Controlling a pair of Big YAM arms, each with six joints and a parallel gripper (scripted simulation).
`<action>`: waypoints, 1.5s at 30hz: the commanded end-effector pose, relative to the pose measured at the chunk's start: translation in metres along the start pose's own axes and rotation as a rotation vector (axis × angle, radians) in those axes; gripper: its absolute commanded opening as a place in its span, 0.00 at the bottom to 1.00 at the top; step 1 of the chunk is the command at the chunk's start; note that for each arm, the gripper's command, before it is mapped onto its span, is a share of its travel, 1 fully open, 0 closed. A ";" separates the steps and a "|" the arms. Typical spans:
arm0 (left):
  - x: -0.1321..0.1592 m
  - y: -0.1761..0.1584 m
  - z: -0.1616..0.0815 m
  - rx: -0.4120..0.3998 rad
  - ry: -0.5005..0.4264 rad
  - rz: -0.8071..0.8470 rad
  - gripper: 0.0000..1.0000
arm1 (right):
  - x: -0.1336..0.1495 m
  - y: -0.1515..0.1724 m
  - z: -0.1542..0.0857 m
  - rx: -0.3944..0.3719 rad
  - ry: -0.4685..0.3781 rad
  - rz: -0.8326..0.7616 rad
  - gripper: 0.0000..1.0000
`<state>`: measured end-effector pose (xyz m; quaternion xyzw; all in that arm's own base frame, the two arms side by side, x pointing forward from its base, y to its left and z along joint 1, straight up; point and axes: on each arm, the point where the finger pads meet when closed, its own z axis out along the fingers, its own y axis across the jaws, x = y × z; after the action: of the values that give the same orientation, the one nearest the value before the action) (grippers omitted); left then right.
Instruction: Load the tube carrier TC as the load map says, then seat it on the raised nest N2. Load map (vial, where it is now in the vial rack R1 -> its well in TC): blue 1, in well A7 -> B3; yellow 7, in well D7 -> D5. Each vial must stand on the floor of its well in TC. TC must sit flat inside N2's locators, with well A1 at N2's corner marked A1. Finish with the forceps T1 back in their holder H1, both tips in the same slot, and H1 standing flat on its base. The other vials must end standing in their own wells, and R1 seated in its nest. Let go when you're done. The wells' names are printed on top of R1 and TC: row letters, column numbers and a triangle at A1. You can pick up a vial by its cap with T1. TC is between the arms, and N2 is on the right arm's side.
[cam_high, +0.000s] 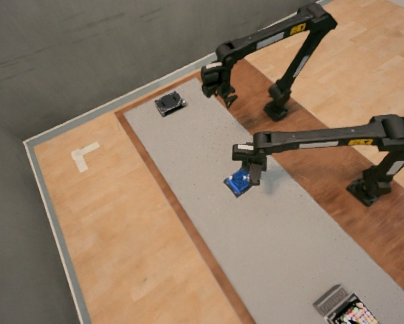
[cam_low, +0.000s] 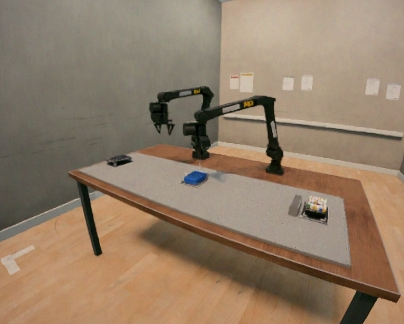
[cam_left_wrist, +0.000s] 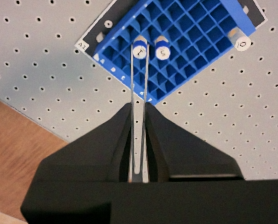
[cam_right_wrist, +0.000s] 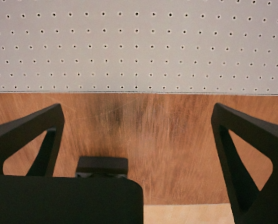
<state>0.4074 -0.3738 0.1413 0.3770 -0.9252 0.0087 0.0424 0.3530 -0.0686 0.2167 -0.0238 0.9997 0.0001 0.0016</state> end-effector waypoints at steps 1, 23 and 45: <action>0.005 -0.001 -0.012 0.010 -0.002 0.000 0.09 | -0.008 -0.001 -0.012 0.008 -0.032 0.013 1.00; 0.005 -0.001 -0.012 0.010 -0.002 0.000 0.10 | -0.008 -0.001 -0.012 0.008 -0.032 0.013 1.00; 0.005 -0.001 -0.012 0.010 -0.002 0.000 0.11 | -0.008 -0.001 -0.012 0.008 -0.032 0.013 1.00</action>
<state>0.4074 -0.3738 0.1412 0.3770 -0.9252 0.0087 0.0424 0.3530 -0.0686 0.2167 -0.0238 0.9997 0.0001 0.0016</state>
